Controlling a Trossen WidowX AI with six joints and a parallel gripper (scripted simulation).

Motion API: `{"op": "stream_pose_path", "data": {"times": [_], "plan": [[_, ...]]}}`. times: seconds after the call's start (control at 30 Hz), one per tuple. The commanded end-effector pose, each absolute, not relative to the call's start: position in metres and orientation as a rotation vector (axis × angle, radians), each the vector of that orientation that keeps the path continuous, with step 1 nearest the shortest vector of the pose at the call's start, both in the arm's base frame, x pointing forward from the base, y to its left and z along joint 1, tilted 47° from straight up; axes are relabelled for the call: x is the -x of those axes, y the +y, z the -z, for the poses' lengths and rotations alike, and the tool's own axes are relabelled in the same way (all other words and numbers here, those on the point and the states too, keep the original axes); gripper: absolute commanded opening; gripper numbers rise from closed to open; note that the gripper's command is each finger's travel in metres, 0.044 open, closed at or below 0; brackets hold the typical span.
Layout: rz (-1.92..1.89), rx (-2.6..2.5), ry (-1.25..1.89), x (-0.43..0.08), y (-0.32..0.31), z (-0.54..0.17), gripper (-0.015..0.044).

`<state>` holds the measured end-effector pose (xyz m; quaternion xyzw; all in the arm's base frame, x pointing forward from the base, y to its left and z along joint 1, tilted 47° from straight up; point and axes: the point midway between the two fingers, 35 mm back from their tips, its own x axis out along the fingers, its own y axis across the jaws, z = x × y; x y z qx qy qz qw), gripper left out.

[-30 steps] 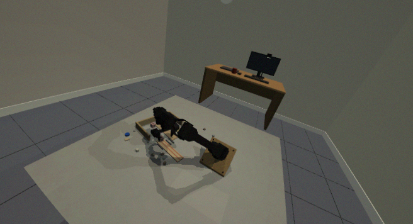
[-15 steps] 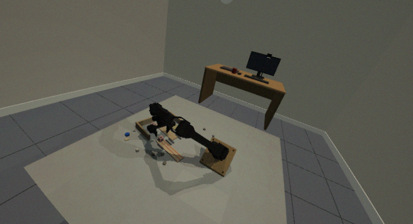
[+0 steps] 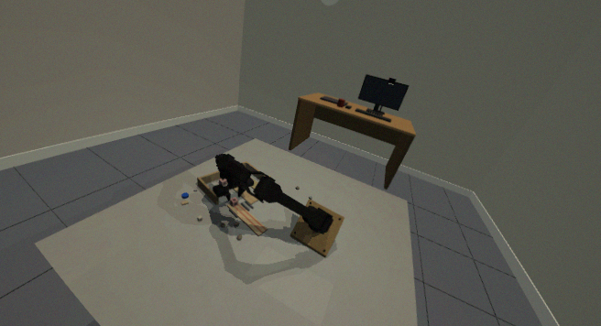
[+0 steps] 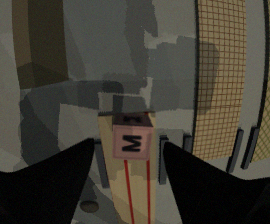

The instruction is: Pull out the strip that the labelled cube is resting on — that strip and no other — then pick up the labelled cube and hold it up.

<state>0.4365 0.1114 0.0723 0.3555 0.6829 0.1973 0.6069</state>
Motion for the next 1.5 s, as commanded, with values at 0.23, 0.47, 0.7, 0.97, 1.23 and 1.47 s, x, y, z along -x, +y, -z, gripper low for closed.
{"op": "stream_pose_path", "data": {"times": [0.23,0.47,0.7,0.97,1.23,1.47], "plan": [[-0.450,-0.831,1.585,-0.435,0.123,-0.059,0.0250],[-0.451,-0.832,1.585,-0.434,0.132,-0.051,0.0250],[-0.457,-0.822,1.580,-0.435,0.133,-0.052,0.0171],[-0.457,-0.822,1.580,-0.435,0.133,-0.052,0.0118],[-0.455,-0.823,1.582,-0.424,0.123,-0.056,0.0000],[-0.450,-0.827,1.586,-0.399,0.103,-0.064,0.0000]]}}
